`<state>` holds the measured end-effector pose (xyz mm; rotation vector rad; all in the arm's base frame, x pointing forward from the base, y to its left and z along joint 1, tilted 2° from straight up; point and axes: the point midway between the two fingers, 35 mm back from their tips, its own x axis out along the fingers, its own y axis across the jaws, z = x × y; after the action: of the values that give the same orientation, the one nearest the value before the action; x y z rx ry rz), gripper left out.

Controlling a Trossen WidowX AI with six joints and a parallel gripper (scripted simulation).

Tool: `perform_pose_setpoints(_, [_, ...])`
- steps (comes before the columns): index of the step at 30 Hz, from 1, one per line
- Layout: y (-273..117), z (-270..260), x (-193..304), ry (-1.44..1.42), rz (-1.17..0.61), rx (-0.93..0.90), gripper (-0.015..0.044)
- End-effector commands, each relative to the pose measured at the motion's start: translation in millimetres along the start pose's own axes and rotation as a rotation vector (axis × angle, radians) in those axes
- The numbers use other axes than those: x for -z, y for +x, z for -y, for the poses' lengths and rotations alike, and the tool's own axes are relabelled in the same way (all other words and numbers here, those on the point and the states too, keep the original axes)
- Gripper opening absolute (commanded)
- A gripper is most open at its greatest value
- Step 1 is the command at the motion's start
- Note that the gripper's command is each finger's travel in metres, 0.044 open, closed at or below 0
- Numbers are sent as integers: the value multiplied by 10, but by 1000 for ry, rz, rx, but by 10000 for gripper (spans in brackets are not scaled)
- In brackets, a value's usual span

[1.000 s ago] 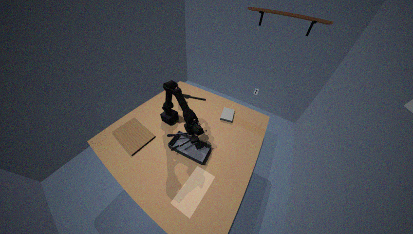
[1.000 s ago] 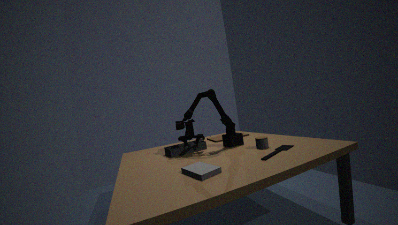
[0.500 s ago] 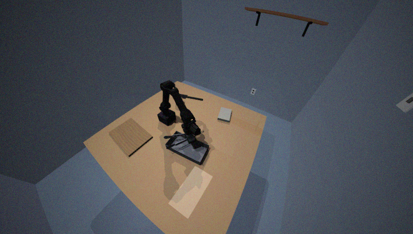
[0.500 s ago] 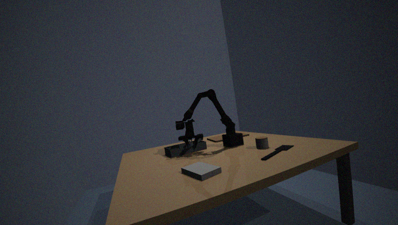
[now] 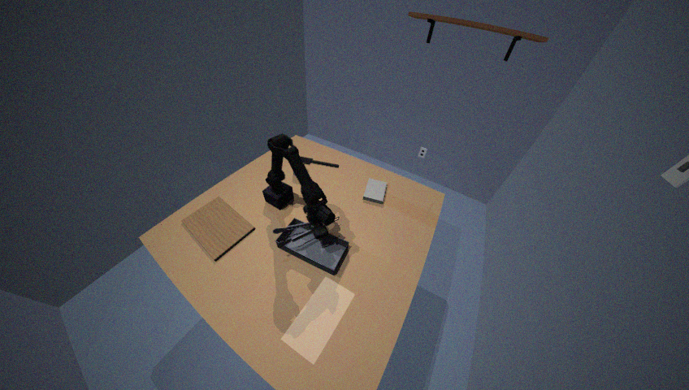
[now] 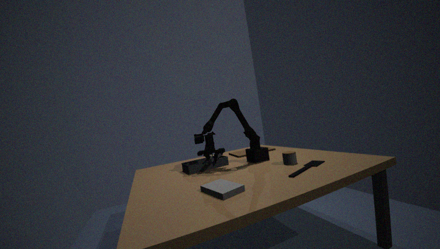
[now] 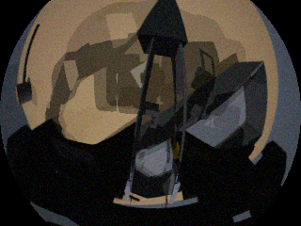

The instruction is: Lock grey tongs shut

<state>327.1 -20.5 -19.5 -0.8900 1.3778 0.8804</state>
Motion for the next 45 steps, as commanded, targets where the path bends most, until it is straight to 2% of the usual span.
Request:
perform_pose_setpoints(1, [-3, 31, 39, -6, -10, 11, 121])
perform_pose_setpoints(7, [-27, 34, 35, -6, -10, 11, -36])
perform_pose_setpoints(11, [-373, 53, 0, -7, -12, 10, -141])
perform_pose_setpoints(12, [-517, 49, -10, -7, -13, 10, -150])
perform_pose_setpoints(14, [-846, 15, -23, -9, -15, 9, -150])
perform_pose_setpoints(16, [-974, -7, -23, -9, -16, 9, -150])
perform_pose_setpoints(31, [-965, 33, 26, 16, -13, 22, -150])
perform_pose_setpoints(45, [-982, 219, 599, 97, -18, 23, -150])
